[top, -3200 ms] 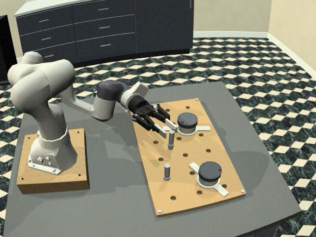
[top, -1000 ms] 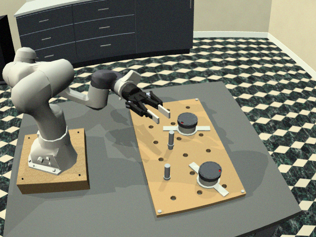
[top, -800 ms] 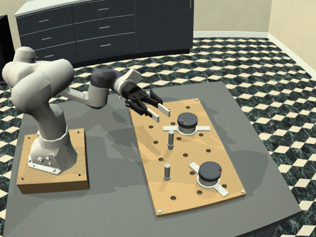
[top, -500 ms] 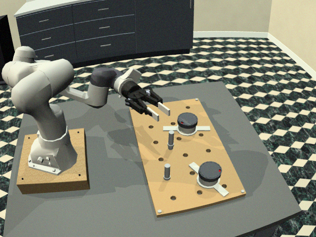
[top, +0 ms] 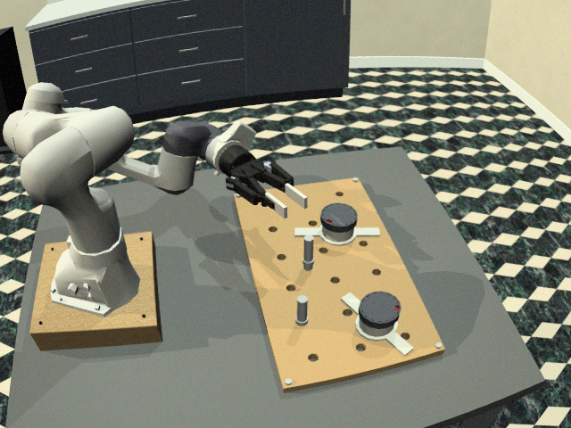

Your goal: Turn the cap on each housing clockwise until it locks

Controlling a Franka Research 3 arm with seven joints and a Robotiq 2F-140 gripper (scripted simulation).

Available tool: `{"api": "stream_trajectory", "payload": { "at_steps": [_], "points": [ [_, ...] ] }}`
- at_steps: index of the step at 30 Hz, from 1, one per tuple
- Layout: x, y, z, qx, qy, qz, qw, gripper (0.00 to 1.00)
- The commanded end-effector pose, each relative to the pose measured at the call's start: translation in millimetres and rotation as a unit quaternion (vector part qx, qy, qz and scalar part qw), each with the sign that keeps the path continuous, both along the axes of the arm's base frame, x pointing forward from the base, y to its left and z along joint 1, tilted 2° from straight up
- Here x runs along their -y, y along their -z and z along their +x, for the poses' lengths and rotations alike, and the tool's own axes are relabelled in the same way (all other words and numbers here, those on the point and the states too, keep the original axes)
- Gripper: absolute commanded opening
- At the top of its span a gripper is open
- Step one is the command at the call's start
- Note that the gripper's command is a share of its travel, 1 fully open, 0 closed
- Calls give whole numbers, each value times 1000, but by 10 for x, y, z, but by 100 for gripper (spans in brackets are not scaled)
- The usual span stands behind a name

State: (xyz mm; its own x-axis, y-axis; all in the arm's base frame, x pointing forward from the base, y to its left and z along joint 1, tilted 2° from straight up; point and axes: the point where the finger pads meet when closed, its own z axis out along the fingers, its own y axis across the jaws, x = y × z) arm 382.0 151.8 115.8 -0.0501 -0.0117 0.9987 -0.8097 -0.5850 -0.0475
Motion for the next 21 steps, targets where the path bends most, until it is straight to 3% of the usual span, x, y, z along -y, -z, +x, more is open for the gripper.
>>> {"api": "stream_trajectory", "payload": {
  "at_steps": [1, 14, 21],
  "points": [
    [-2, -23, 4, -4, -1, 1, 1000, 36],
    [-6, -38, 12, -83, -7, 111, 990, 36],
    [3, -14, 0, -95, -7, 125, 988, 36]
  ]
}}
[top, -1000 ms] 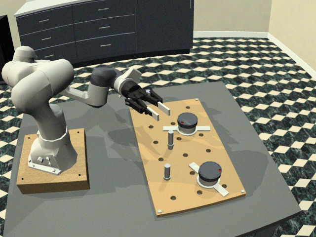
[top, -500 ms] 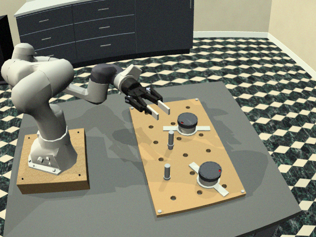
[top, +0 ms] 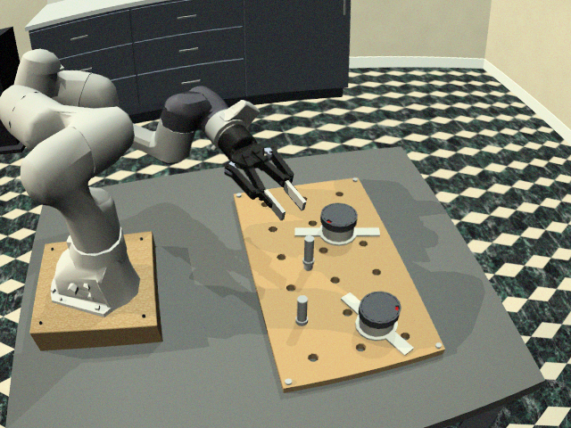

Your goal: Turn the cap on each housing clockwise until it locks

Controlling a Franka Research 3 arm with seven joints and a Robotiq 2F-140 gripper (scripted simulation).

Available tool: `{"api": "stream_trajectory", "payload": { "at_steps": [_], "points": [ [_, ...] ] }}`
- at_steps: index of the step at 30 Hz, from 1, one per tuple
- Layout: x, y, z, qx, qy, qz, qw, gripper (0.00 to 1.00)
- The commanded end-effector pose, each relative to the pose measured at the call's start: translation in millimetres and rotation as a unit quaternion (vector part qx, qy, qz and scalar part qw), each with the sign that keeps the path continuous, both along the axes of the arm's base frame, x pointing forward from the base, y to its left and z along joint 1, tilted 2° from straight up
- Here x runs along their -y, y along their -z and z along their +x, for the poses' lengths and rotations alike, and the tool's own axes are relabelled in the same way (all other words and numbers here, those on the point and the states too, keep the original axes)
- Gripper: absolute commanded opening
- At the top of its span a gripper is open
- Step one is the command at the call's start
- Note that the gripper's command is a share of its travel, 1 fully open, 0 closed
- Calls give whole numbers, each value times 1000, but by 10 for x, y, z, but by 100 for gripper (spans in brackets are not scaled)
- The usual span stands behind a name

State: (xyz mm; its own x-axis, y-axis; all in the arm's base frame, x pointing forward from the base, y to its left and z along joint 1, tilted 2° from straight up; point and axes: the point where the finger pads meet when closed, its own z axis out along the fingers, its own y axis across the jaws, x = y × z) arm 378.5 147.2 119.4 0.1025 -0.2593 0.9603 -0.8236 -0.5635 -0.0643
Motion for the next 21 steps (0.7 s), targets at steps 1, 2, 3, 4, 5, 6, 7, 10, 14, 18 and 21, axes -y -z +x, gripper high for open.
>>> {"api": "stream_trajectory", "payload": {
  "at_steps": [1, 2, 3, 4, 5, 6, 7, 10, 14, 18, 21],
  "points": [
    [-42, 22, 35, -16, -14, 2, 1000, 36],
    [-42, 21, 35, -16, -14, 2, 1000, 36],
    [-43, 19, 36, -16, -14, 2, 1000, 36],
    [-46, 14, 38, -17, -14, 4, 1000, 36],
    [-50, 6, 42, -18, -14, 7, 1000, 36],
    [-56, -7, 47, -20, -15, 12, 1000, 36],
    [-63, -21, 53, -23, -16, 18, 999, 36],
    [-83, -68, 73, -37, -18, 45, 998, 36],
    [-87, -85, 81, -50, -20, 66, 996, 36],
    [-71, -55, 70, -81, -21, 105, 991, 36],
    [-52, -7, 49, -99, -22, 124, 987, 36]
  ]
}}
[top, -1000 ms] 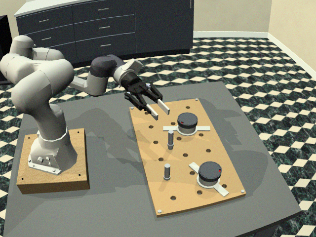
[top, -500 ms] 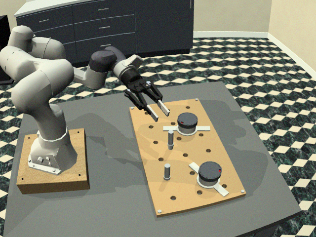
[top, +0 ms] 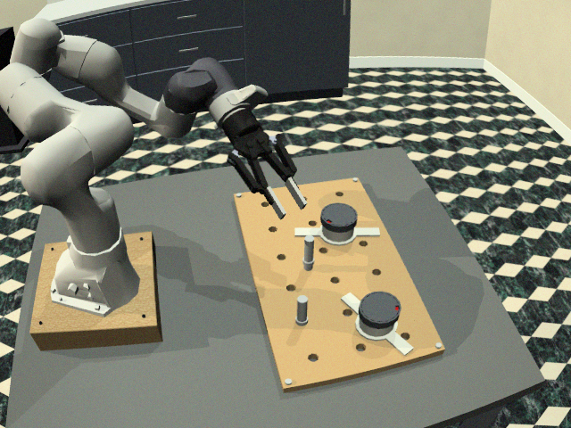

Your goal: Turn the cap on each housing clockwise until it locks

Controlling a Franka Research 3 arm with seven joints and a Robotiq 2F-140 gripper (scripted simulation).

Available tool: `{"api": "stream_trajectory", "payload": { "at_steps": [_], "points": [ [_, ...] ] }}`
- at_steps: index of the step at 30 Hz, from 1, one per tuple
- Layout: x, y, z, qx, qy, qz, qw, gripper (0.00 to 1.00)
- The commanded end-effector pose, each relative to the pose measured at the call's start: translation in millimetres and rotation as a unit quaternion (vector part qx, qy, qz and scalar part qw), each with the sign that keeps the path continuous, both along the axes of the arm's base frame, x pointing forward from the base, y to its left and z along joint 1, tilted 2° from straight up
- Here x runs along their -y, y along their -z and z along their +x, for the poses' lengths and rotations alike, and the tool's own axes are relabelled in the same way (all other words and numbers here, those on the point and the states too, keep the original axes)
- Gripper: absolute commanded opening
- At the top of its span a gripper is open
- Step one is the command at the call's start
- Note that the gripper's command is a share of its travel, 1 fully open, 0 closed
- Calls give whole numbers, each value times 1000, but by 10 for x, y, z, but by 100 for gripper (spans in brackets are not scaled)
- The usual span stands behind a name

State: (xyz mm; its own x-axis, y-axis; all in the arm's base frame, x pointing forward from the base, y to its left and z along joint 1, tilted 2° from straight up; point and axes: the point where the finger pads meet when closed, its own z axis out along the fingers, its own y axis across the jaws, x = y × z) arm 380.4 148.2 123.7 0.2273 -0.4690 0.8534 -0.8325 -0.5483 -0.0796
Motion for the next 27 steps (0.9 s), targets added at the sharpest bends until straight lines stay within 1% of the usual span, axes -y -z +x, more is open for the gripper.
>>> {"api": "stream_trajectory", "payload": {
  "at_steps": [1, 10, 14, 18, 24, 26, 27],
  "points": [
    [-38, 49, 24, -33, -24, 15, 999, 36],
    [-32, 64, 16, -39, -24, 21, 999, 36],
    [-27, 57, 20, -45, -24, 29, 998, 36],
    [-18, 45, 26, -59, -23, 47, 997, 36],
    [-14, 38, 29, -89, -25, 91, 992, 36],
    [-14, 38, 29, -89, -25, 91, 992, 36],
    [-15, 39, 28, -94, -26, 98, 990, 36]
  ]
}}
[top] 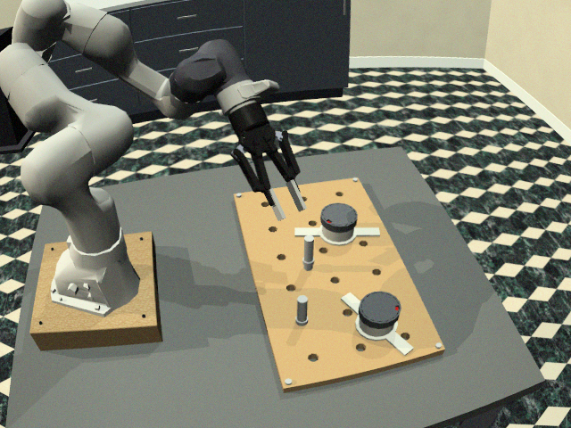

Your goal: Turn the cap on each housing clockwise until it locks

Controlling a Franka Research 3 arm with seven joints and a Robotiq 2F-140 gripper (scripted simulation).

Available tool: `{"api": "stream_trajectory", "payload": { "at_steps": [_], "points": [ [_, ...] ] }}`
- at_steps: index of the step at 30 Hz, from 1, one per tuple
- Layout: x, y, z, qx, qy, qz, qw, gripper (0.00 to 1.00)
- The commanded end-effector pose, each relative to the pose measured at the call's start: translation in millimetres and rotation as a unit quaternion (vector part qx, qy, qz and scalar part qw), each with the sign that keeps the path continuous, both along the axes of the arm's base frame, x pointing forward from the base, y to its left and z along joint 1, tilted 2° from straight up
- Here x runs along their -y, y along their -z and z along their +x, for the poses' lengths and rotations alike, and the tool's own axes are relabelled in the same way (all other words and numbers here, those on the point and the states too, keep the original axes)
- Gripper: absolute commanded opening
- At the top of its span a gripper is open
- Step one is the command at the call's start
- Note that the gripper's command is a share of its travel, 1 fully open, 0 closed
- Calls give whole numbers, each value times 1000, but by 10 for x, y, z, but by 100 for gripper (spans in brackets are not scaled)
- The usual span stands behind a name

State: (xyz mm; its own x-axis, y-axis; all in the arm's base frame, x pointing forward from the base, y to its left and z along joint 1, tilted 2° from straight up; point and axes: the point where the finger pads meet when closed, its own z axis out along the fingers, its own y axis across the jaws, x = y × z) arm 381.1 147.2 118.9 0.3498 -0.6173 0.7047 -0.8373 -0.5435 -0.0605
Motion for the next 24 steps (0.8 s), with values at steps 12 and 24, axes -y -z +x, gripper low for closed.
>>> {"api": "stream_trajectory", "payload": {
  "at_steps": [12, 24],
  "points": [
    [-43, 17, 9, -52, -29, 57, 997, 36],
    [-31, 26, -4, -78, -27, 85, 993, 36]
  ]
}}
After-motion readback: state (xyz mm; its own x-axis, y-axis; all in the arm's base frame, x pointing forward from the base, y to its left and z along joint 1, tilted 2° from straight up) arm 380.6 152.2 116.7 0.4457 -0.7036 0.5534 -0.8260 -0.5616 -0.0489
